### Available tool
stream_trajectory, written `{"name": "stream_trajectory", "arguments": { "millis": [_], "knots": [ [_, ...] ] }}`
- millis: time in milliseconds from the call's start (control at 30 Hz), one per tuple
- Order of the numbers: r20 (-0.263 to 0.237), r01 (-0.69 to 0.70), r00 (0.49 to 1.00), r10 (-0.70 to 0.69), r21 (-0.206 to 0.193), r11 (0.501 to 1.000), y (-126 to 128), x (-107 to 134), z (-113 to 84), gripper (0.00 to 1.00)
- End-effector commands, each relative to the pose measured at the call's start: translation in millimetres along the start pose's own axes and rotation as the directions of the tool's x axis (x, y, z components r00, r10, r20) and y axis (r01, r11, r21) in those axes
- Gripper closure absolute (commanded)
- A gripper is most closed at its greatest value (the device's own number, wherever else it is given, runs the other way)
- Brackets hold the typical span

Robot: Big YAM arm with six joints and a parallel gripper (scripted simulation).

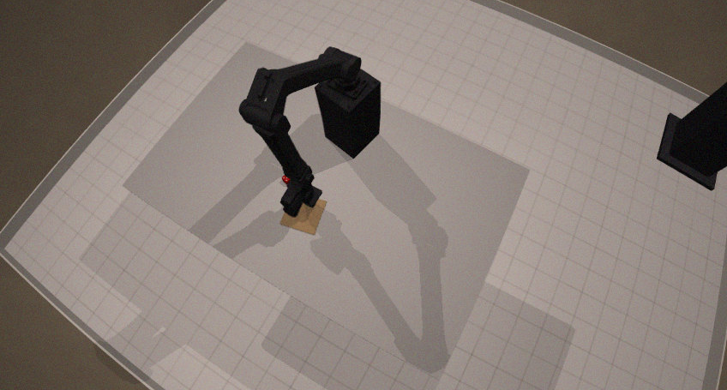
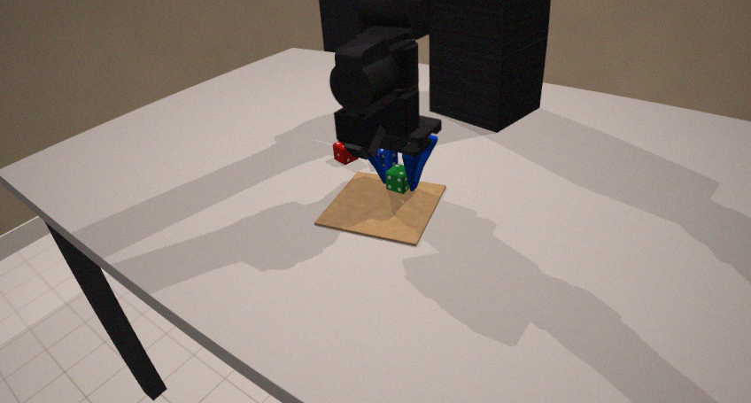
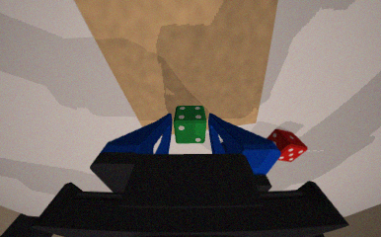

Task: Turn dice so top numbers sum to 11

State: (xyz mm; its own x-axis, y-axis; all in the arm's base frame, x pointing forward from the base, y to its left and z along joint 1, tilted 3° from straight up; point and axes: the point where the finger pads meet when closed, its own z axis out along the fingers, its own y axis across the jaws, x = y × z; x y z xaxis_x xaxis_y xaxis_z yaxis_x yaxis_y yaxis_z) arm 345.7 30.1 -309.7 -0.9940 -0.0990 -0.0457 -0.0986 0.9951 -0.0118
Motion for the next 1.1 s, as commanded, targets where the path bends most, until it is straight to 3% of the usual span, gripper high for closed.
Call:
{"name": "stream_trajectory", "arguments": {
  "millis": [0, 333, 700, 1067],
  "knots": [
    [0.017, -0.002, 1.0, 0.002, 0.0, 1.0, -3.4, -5.0, 0.1, 0.55],
    [0.014, -0.002, 1.0, 0.002, 0.0, 1.0, -3.0, -6.2, -20.5, 0.55],
    [0.017, -0.002, 1.0, 0.002, 0.0, 1.0, -0.5, -6.4, -75.9, 0.55],
    [0.023, -0.002, 1.0, 0.002, 0.0, 1.0, 0.5, -9.3, -98.4, 0.55]
  ]
}}
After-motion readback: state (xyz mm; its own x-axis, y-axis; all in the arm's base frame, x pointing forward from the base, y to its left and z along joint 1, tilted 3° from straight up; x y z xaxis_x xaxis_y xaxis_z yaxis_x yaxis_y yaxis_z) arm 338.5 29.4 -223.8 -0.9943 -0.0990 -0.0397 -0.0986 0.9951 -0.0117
